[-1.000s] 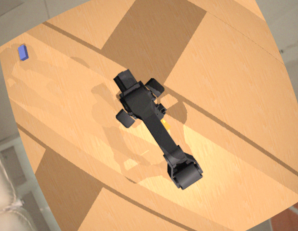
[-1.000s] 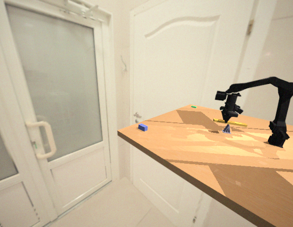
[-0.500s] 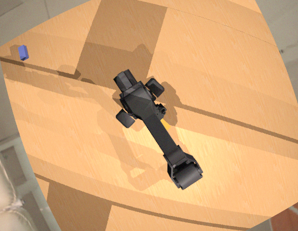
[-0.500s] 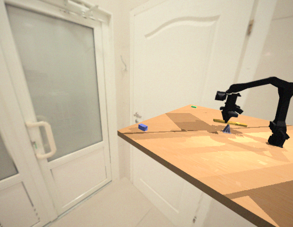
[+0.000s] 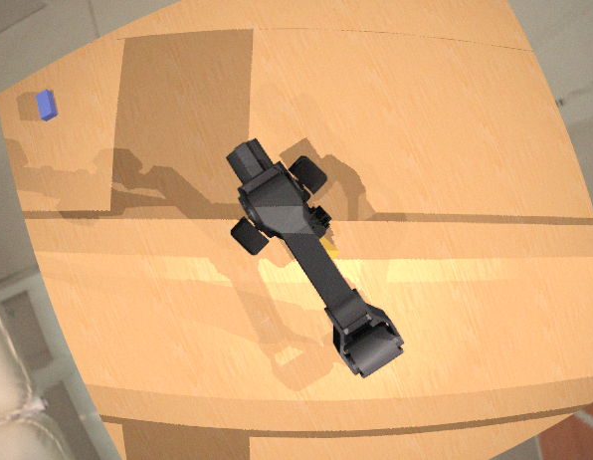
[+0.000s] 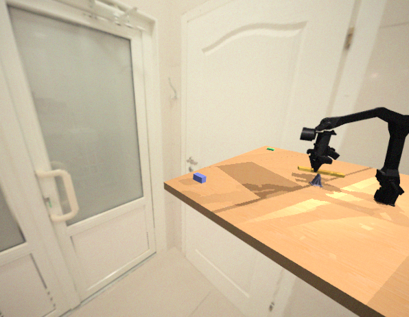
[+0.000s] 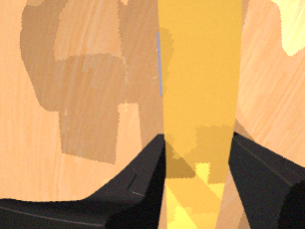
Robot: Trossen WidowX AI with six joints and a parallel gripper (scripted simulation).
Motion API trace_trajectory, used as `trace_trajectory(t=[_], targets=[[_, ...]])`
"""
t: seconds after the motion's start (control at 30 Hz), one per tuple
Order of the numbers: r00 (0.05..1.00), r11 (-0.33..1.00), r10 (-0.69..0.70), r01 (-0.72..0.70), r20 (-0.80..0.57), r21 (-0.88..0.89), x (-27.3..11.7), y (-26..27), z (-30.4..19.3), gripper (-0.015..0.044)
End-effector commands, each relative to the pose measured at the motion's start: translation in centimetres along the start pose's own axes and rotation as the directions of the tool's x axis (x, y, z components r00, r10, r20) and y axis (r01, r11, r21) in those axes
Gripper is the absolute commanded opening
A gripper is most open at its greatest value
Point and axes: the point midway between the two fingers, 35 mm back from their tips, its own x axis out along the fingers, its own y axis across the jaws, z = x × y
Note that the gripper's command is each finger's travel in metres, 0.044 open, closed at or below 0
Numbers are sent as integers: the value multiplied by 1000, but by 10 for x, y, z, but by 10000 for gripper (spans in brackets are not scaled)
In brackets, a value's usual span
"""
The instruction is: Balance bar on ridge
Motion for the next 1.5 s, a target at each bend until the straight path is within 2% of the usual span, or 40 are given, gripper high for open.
trace_trajectory(t=[0.0,1.47], targets=[[1000,1000,1,-1,-2,-3,1,0,0,0],[1000,1000,1,-1,-2,-3,4,0,0,0]])
